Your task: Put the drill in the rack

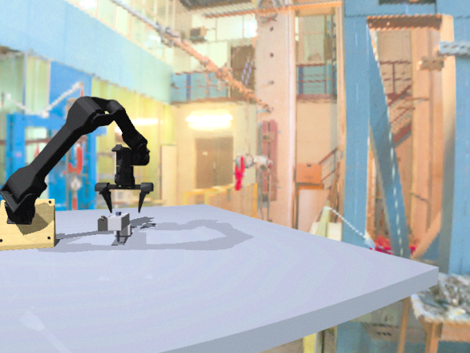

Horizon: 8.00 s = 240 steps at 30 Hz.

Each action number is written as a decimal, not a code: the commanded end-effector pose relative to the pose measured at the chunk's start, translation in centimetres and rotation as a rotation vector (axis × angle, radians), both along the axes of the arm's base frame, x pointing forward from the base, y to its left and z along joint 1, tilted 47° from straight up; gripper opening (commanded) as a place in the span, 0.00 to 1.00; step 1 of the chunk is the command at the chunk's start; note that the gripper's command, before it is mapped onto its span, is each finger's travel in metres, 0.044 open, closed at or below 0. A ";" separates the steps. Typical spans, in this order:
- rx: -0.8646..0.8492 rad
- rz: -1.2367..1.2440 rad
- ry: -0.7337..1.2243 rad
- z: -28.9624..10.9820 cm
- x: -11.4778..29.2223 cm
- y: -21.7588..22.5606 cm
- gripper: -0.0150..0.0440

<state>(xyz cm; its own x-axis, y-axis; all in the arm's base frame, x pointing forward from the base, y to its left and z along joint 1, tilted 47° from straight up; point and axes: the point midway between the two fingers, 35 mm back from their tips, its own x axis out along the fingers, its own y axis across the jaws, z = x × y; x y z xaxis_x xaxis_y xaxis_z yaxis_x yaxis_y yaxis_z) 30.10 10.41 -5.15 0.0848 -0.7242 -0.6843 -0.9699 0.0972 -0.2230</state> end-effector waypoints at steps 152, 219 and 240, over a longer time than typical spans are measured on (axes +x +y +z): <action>0.003 0.009 0.007 -4.6 0.9 -3.1 1.00; 0.003 0.009 0.007 -4.5 0.8 -3.3 1.00; 0.003 0.009 0.007 -4.5 0.8 -3.3 1.00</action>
<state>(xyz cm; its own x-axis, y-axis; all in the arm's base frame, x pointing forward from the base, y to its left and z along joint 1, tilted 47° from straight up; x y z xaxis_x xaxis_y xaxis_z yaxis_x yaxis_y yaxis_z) 31.13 7.35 -9.67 0.0915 -0.7152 -0.6929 -0.9692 0.0959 -0.2270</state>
